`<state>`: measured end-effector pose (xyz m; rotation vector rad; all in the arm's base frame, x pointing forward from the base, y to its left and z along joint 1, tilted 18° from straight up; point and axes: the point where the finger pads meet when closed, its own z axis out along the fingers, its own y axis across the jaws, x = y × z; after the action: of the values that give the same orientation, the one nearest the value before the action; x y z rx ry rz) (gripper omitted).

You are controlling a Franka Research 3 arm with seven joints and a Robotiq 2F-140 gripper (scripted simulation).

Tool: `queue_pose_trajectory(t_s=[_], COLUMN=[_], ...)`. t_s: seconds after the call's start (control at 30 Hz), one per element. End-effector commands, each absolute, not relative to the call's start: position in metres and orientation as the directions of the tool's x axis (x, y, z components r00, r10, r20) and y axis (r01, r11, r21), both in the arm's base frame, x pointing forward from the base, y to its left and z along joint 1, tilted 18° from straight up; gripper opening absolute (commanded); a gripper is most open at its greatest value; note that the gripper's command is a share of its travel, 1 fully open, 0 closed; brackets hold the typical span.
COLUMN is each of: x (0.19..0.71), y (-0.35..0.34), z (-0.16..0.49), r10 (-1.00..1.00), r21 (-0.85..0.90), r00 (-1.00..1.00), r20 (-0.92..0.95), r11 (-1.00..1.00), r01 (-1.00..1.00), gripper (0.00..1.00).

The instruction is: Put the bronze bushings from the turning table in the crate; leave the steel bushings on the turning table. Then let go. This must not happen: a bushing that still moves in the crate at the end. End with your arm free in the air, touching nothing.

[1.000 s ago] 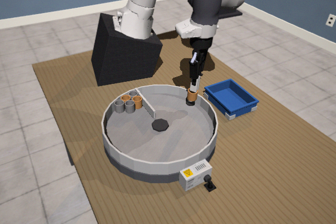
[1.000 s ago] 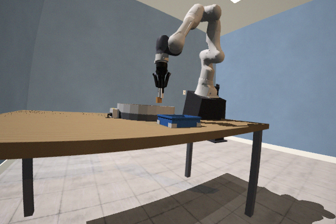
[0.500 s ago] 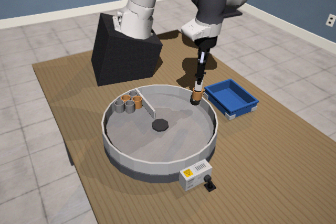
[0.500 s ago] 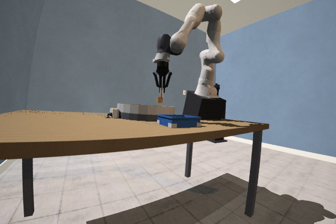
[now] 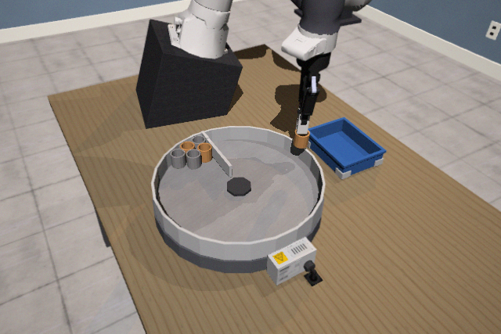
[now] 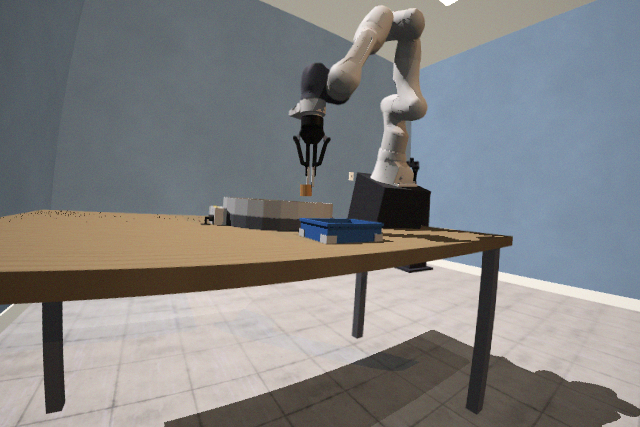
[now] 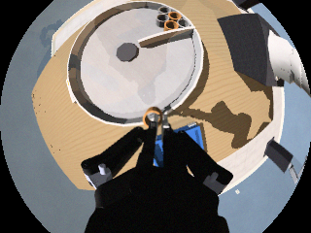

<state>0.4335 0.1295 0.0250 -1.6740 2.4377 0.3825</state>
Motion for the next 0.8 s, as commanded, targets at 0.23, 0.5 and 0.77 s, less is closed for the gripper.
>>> queue_pose_trajectory(t_s=[0.23, 0.5, 0.77], x=[0.435, 0.434, 0.434], y=[0.139, 0.148, 0.156], z=[0.030, 0.033, 0.036], r10=[-0.947, -0.949, -0.934], r21=[0.027, -0.018, -0.060], r00=[-0.087, 0.055, 0.187], r20=[-0.310, -0.311, -0.305], r11=[0.082, -0.052, -0.177], r01=[-0.996, -0.999, -0.982], gripper=[0.00, 0.00, 0.00])
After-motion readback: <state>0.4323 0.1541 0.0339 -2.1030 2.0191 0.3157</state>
